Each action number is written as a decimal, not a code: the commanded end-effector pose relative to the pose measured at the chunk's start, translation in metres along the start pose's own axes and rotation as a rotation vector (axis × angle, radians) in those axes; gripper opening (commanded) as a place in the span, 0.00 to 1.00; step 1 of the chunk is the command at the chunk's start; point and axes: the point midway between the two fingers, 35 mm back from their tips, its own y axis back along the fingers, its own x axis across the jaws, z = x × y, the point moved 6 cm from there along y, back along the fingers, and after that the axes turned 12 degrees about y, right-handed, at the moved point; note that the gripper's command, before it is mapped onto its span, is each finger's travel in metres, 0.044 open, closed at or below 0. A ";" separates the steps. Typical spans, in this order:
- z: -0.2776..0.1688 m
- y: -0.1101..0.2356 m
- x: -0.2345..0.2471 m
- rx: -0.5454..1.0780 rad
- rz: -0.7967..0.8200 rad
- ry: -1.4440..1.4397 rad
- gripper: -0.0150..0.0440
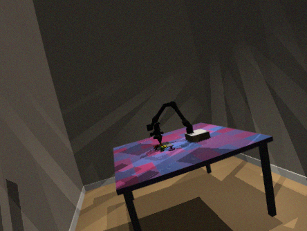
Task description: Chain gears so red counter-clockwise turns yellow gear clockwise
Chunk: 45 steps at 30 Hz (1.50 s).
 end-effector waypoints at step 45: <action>-0.011 0.039 0.130 -0.008 0.010 0.933 0.94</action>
